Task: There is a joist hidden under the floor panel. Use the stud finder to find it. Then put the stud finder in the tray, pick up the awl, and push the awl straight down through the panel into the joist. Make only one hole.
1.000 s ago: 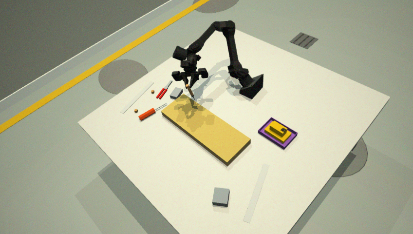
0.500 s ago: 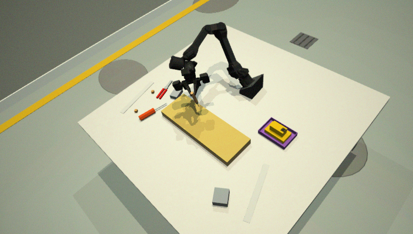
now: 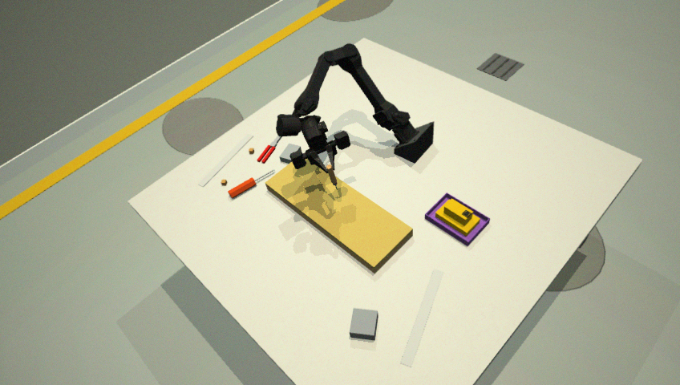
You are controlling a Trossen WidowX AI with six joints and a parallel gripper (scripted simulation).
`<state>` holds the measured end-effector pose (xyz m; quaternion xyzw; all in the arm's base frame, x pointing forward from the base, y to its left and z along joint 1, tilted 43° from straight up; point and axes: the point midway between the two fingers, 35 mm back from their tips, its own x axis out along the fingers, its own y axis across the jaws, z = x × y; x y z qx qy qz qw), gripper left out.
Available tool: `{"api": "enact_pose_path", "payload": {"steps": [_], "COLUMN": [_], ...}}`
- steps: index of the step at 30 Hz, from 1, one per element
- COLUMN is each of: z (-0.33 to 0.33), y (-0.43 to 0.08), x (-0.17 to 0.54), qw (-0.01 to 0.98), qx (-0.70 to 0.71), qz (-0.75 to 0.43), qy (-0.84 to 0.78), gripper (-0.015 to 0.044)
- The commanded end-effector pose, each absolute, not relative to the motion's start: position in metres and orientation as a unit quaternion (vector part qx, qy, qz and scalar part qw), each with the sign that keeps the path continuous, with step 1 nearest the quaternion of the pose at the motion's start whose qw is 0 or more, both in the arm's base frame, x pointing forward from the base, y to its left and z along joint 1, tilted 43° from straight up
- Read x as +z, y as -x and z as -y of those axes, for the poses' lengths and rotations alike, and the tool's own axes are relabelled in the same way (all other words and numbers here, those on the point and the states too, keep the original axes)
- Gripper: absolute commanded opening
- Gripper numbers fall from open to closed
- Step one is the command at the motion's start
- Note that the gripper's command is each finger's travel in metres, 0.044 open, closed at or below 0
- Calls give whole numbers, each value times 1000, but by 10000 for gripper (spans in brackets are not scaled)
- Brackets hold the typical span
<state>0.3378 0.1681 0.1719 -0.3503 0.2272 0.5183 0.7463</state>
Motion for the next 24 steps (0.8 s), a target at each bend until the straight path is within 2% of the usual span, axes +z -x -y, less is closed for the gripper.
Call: {"api": "enact_pose_path", "payload": {"steps": [1,24], "z": [-182,-240], "y": [-340,-337], "x": [161,80], "qw": [723,602], "qx": [551,687], "qz": [-225,-227], "qy": [352,338], "gripper": [0,0]}}
